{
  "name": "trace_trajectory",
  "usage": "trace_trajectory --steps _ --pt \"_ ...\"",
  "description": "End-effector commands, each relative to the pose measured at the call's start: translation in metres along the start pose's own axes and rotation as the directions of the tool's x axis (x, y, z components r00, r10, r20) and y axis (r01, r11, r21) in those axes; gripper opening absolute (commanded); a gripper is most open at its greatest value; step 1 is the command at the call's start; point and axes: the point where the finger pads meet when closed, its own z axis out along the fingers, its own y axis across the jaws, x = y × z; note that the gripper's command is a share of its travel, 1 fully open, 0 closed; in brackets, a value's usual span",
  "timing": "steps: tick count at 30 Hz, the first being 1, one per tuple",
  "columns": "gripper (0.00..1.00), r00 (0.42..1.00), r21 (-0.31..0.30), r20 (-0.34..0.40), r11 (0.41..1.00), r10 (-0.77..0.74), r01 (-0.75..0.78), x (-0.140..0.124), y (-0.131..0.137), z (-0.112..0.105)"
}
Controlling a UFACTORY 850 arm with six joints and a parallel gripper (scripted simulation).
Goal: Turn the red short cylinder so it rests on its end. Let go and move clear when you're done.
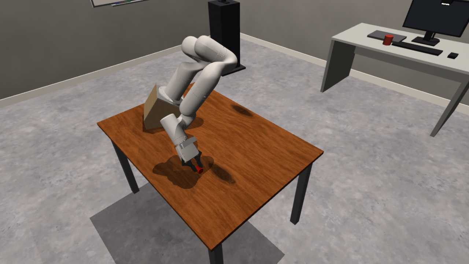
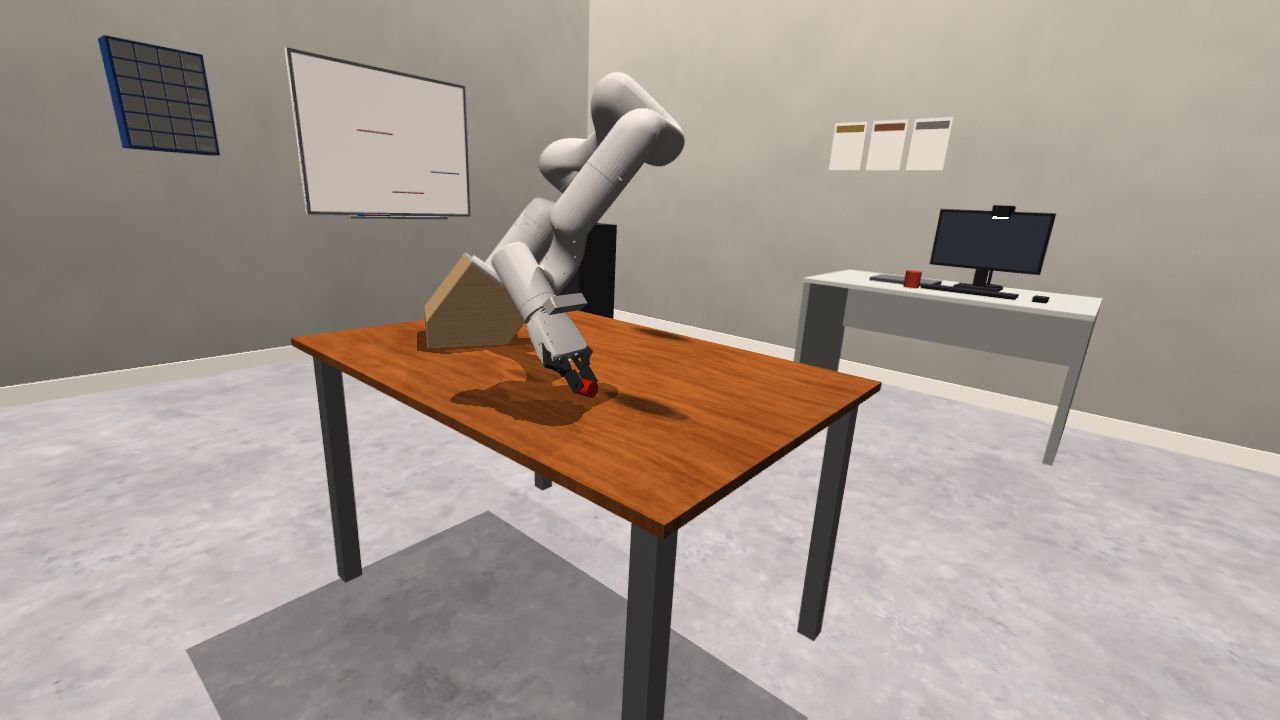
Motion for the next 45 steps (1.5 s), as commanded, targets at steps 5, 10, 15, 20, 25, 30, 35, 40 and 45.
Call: trace_trajectory --steps 5,10,15,20,25,30,35,40,45 --pt "0.34 1.0 0.0 0.0 1.0 0.0 0.0 0.0031 0.0 -0.0031" --pt "0.34 1.0 0.0 0.0 1.0 0.0 0.0 0.0031 0.0 -0.0031" --pt "0.34 1.0 0.0 0.0 1.0 0.0 0.0 0.003 0.0 -0.0031" --pt "0.34 1.0 0.0 0.0 1.0 0.0 0.0 0.003 0.0001 -0.0032" --pt "0.34 1.0 0.0 0.0 1.0 0.0 0.0 0.003 0.0001 -0.0032" --pt "0.34 1.0 0.0 0.0 1.0 0.0 0.0 0.003 0.0001 -0.0032" --pt "0.34 0.997 0.012 0.079 1.0 0.006 -0.007 0.0031 -0.0021 -0.0009" --pt "0.34 0.982 0.011 0.19 1.0 0.005 -0.007 0.0041 -0.0021 -0.0009" --pt "0.34 0.966 0.0 0.259 1.0 0.0 0.0 0.0084 0.0001 -0.0022"
